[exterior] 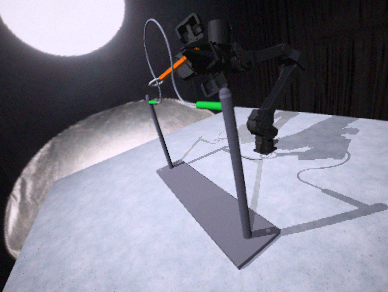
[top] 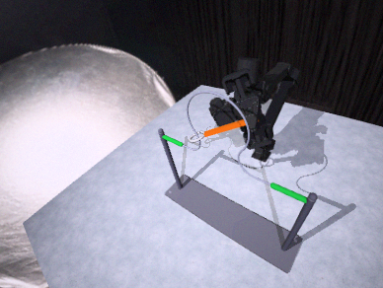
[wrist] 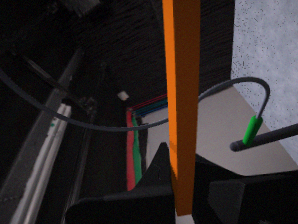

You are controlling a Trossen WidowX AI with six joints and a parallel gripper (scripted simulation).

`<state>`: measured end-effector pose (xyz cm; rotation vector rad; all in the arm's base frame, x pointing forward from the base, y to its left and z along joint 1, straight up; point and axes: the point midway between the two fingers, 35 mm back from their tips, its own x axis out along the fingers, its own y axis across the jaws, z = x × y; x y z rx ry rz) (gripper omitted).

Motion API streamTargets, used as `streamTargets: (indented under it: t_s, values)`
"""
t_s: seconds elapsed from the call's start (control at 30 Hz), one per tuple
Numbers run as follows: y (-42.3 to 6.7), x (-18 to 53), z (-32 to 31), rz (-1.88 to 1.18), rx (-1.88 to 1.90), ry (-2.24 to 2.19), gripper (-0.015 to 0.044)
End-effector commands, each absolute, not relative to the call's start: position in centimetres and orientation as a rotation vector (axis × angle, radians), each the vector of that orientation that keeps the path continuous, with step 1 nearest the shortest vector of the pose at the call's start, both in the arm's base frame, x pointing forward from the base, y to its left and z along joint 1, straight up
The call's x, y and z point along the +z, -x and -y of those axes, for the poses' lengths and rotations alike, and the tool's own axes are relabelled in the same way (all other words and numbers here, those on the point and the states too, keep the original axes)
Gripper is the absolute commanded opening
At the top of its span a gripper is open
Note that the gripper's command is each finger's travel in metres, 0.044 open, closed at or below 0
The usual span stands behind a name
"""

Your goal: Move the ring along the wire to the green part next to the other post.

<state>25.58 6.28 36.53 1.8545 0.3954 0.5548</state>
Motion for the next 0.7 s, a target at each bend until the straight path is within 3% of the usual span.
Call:
streamTargets:
  t_s: [0.0, 0.67]
  values:
    - [-25.5, 37.7, -6.0, -0.388, 0.576, -1.898, -0.015]
    - [-25.5, 39.0, -5.2, -0.411, 0.554, -1.859, -0.015]
